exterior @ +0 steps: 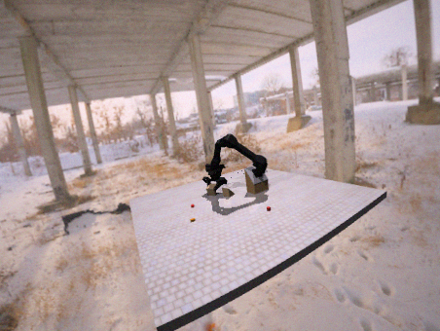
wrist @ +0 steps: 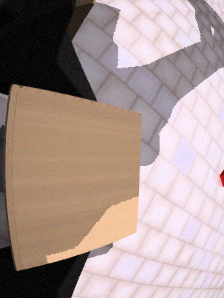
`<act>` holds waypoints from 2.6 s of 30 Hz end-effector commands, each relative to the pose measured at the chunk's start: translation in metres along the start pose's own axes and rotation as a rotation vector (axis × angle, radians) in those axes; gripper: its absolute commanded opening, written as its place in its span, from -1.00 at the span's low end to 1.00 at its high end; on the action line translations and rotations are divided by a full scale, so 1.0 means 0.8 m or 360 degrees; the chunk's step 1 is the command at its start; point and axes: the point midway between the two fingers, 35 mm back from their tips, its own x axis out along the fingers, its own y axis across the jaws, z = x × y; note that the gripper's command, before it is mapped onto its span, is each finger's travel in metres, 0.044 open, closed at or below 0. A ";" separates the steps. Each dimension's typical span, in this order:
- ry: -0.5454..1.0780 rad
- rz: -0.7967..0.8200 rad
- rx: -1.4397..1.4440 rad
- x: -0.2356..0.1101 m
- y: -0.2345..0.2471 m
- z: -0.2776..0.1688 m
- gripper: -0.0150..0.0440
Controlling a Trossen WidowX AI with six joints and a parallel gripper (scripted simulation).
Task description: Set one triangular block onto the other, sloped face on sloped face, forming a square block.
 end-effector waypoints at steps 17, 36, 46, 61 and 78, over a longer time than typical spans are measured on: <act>0.0017 0.0004 0.0005 0.001 0.001 0.001 1.00; 0.0018 -0.0002 -0.0007 -0.086 -0.001 0.093 1.00; 0.0378 0.0109 -0.0027 -0.057 -0.007 0.080 1.00; 0.2535 0.0029 -0.0028 0.031 0.002 0.102 1.00; 0.2536 0.0032 -0.0026 0.034 -0.002 0.028 1.00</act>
